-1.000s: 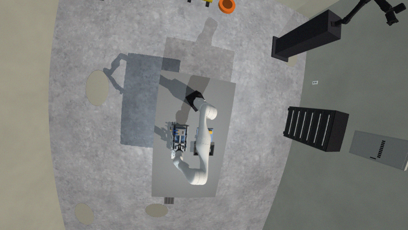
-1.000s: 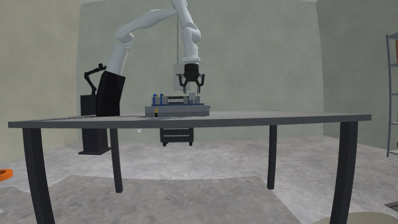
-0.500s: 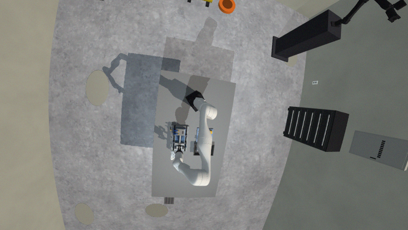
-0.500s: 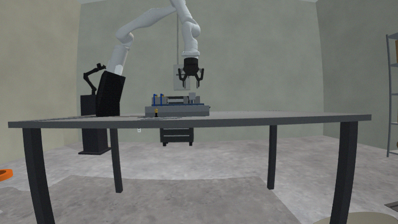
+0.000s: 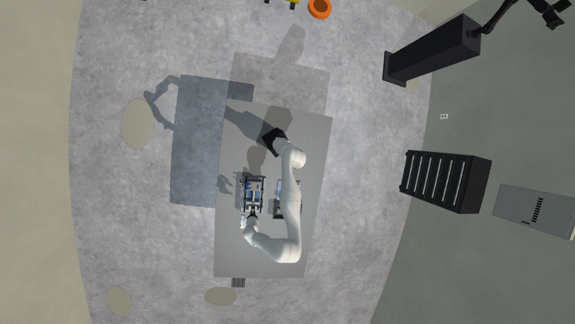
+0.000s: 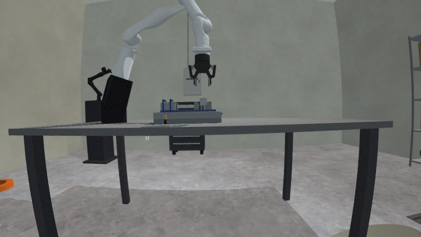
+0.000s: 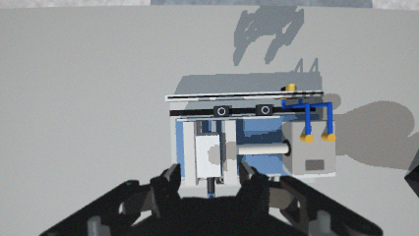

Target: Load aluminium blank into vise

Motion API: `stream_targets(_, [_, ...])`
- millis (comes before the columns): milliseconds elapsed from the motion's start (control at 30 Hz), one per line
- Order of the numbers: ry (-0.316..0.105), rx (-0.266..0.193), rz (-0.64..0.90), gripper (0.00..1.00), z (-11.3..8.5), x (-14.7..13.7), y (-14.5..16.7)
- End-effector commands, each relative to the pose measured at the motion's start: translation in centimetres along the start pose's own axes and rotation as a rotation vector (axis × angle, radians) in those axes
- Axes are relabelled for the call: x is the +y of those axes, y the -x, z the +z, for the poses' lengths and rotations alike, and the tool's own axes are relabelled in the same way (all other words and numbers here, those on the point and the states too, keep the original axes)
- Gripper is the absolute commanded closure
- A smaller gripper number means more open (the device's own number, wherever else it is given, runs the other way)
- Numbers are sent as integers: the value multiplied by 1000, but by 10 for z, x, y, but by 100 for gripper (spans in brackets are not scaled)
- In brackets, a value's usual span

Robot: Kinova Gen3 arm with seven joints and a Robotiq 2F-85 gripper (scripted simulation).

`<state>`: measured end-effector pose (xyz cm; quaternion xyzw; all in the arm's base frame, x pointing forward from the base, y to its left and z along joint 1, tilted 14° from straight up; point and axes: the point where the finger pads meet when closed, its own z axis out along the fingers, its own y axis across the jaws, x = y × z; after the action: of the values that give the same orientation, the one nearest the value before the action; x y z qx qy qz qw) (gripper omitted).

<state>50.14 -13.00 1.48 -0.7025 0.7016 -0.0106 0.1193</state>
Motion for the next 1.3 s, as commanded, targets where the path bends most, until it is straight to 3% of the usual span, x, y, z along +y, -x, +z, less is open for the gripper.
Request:
stream_targets(0, [-8,2,-2,33,-7,-3,0])
stream_targets(233, [-8,2,-2,33,-9,-3,0])
stream_targets(267, [-8,2,-2,100,-9,-3,0])
stream_targets(1267, [-8,2,-2,100,-9,-3,0])
